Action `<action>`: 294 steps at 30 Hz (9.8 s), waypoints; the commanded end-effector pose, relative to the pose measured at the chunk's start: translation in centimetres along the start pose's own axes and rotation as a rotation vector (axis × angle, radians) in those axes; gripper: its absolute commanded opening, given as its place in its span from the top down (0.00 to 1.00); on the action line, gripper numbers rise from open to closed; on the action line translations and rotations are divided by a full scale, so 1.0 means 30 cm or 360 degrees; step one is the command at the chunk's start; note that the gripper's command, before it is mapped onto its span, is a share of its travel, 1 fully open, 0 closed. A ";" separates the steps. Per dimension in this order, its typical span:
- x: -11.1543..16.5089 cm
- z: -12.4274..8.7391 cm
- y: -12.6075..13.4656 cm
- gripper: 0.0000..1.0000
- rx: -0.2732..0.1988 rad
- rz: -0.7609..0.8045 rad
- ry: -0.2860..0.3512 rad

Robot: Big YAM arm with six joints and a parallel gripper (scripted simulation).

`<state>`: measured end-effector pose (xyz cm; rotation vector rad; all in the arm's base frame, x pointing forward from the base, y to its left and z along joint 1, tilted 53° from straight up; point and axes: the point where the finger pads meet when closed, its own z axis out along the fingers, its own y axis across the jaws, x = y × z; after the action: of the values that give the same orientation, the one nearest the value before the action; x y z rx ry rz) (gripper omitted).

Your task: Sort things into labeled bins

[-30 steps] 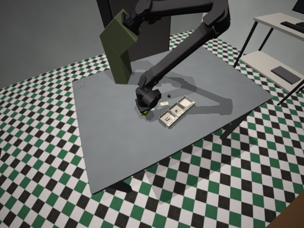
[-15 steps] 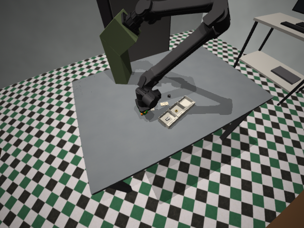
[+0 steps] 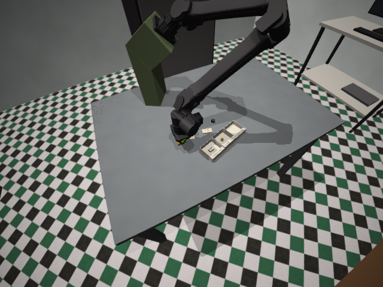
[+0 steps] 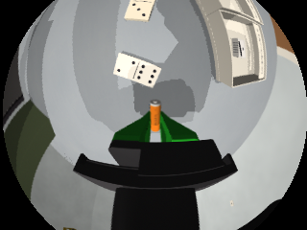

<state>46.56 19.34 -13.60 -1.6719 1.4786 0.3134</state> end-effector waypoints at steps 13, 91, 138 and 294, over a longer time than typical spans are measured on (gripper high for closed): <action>0.017 -0.072 0.005 0.92 0.0011 0.0029 0.0015; -0.812 -0.210 -0.146 0.92 0.0017 -0.0580 -0.0018; -0.885 -0.087 -0.168 0.92 0.0015 -0.0523 -0.0004; -0.900 -0.707 -0.176 0.00 0.0028 -0.0552 -0.0006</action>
<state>36.54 22.17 18.87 -1.8787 1.1687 0.1256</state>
